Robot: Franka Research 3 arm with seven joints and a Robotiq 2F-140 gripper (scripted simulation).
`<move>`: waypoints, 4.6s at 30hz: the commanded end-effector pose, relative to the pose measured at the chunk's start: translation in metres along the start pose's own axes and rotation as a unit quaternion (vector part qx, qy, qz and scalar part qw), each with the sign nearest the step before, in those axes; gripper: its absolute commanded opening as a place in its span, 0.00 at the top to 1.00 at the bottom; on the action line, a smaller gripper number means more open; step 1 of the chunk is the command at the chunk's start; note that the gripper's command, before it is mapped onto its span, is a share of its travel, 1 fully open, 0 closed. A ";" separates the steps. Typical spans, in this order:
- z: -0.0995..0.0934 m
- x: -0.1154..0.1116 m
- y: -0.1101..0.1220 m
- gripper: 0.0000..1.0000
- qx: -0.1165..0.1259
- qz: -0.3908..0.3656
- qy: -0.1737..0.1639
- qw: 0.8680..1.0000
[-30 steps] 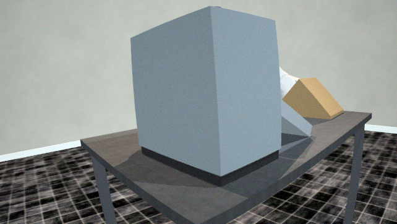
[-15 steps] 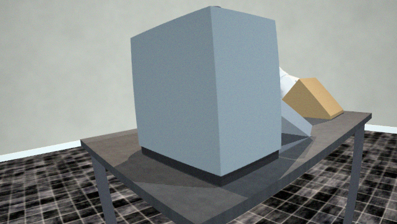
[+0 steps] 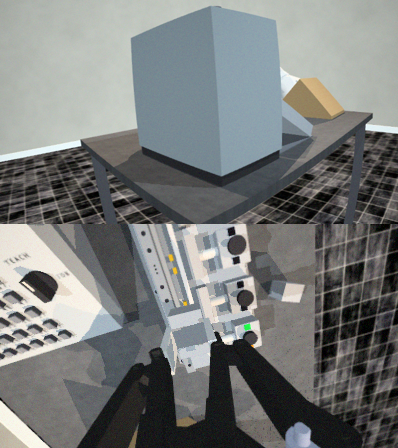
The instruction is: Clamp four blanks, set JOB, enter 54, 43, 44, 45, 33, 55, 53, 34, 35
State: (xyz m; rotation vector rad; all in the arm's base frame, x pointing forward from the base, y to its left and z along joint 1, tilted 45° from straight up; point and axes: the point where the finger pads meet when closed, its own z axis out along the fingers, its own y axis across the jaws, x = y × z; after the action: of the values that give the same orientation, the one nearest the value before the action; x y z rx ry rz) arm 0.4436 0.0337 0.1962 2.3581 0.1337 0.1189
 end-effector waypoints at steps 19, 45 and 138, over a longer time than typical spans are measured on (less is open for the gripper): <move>-0.003 0.001 -0.002 1.00 0.002 0.003 0.003 1.000; -0.003 0.001 -0.003 1.00 0.002 -0.013 0.003 1.000; -0.003 0.000 -0.003 1.00 0.002 -0.021 0.003 1.000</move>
State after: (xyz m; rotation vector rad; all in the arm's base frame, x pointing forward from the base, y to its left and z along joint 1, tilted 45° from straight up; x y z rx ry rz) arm 0.4431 0.0350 0.1959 2.3553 0.1736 0.1039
